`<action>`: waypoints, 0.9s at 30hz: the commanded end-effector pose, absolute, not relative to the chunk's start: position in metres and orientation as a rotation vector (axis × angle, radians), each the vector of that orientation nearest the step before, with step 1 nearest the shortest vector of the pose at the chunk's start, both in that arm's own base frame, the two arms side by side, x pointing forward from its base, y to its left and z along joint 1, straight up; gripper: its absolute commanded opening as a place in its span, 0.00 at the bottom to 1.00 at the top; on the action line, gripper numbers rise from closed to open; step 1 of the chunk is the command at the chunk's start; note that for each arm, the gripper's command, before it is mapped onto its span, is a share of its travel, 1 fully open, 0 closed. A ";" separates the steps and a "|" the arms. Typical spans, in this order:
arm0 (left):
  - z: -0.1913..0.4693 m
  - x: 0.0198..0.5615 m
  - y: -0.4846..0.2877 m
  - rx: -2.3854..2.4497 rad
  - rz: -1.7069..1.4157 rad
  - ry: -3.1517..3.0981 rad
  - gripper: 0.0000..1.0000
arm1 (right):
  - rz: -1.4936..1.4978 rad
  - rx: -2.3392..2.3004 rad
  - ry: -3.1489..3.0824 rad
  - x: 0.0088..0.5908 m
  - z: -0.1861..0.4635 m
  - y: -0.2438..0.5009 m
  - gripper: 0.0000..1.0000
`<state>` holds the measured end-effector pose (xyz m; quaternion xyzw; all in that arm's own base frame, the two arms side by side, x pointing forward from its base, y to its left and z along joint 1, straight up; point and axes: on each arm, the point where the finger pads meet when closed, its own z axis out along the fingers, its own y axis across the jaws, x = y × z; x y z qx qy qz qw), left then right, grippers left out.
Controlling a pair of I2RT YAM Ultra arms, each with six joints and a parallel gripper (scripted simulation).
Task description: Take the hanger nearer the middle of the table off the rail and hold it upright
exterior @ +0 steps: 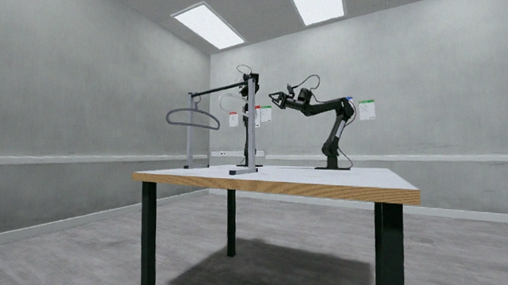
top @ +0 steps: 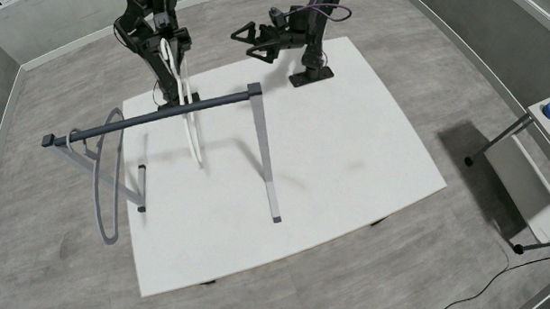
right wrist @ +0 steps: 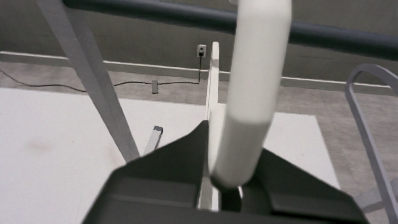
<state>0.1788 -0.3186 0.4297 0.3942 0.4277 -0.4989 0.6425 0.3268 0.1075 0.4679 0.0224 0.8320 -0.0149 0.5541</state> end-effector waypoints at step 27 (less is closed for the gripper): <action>0.451 0.170 -0.318 0.898 -1.161 0.915 1.00 | -0.099 0.165 1.913 0.293 0.477 0.111 0.00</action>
